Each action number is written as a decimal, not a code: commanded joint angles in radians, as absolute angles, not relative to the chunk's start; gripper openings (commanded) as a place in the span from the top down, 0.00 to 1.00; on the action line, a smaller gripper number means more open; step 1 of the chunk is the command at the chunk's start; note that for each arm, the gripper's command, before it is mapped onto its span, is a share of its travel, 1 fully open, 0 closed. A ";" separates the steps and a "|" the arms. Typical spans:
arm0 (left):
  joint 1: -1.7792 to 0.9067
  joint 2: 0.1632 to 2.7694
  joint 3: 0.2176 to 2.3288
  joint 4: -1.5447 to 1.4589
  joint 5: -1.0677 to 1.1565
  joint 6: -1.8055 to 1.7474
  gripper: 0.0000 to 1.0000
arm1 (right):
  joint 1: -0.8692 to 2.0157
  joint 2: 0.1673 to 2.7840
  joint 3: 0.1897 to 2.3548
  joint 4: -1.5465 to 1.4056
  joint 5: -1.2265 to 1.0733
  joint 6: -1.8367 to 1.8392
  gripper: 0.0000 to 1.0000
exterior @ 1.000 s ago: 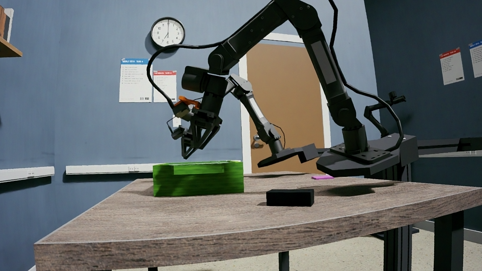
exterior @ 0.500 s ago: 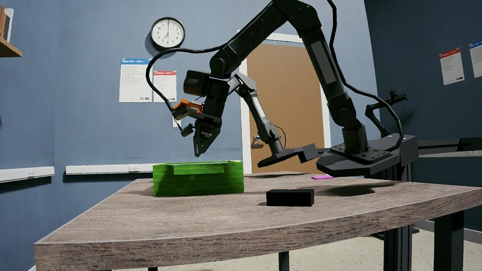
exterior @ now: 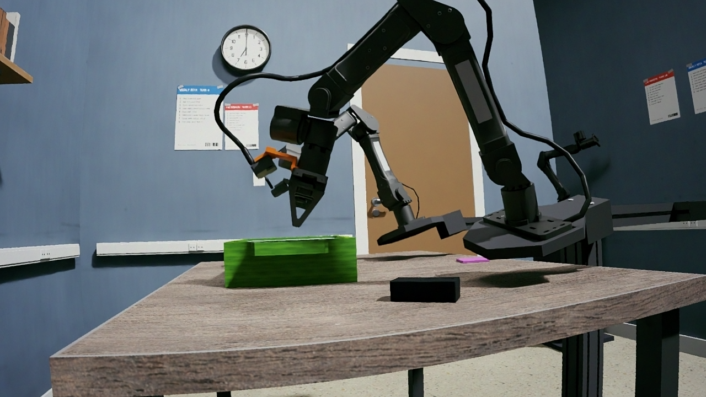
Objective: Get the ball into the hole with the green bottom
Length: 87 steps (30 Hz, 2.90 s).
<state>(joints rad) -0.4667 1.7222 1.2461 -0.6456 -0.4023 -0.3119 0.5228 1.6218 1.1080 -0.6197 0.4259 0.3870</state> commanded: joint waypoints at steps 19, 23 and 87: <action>-0.433 1.781 1.212 -0.552 -0.385 -0.281 0.64 | 0.531 1.612 1.115 -0.615 0.438 0.380 0.64; -0.427 1.793 1.205 -0.524 -0.381 -0.273 0.64 | 0.531 1.612 1.115 -0.615 0.438 0.380 0.64; -0.425 1.831 1.248 -0.467 -0.375 -0.267 1.00 | 0.470 1.719 1.066 -0.409 0.413 0.313 0.64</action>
<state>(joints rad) -0.4145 1.8381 1.2186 -0.4778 -0.3782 -0.2630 0.4549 1.7512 1.0676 -0.4332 0.4007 0.3206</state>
